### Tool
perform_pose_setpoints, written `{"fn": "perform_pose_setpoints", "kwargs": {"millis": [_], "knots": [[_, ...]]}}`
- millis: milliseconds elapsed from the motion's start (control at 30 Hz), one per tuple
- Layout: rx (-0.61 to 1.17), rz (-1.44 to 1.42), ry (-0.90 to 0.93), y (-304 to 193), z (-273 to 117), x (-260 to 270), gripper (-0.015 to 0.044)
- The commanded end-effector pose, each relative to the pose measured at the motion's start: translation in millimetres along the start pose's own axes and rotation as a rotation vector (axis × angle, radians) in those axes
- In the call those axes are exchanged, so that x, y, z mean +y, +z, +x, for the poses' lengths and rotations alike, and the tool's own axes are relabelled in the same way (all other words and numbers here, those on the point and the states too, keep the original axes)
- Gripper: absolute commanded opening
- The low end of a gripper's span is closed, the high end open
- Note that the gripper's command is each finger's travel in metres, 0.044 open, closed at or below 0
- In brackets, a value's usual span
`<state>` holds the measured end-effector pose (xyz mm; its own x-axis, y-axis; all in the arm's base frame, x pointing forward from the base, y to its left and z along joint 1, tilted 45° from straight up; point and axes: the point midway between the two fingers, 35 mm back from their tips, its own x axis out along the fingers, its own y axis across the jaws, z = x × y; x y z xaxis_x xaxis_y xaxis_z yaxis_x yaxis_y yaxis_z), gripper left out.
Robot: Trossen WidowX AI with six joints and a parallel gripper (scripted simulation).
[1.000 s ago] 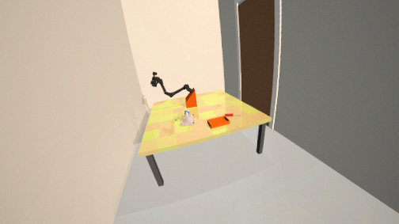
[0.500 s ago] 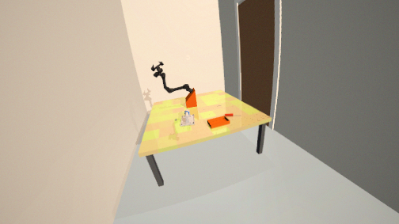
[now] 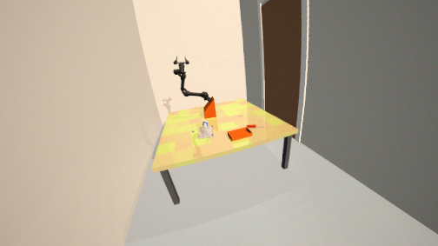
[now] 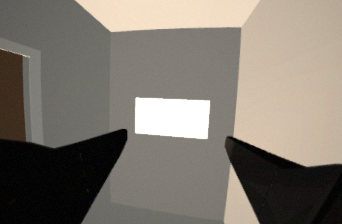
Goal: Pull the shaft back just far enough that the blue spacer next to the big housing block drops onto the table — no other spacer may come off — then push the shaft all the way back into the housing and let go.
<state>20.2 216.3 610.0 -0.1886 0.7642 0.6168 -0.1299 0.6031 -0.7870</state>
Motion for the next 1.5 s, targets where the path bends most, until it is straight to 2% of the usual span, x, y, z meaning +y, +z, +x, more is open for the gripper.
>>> {"fn": "perform_pose_setpoints", "kwargs": {"millis": [0, 300, 533, 733, 933, 1067, 1300, 1467], "knots": [[0.139, 0.045, 0.033, -38.9, -1.8, 16.1, 0.044], [0.426, 0.162, 0.097, -120.5, -13.3, 54.8, 0.044], [0.828, 0.28, 0.134, -222.5, -63.3, 98.5, 0.044], [1.143, 0.358, 0.137, -288.7, -129.3, 126.9, 0.044], [1.425, 0.421, 0.114, -333.3, -200.6, 146.8, 0.044], [1.668, 0.472, 0.068, -360.6, -262.9, 161.7, 0.044], [2.069, 0.518, -0.015, -380.6, -378.4, 179.9, 0.044], [2.204, 0.529, -0.033, -379.3, -421.2, 184.5, 0.044]]}}
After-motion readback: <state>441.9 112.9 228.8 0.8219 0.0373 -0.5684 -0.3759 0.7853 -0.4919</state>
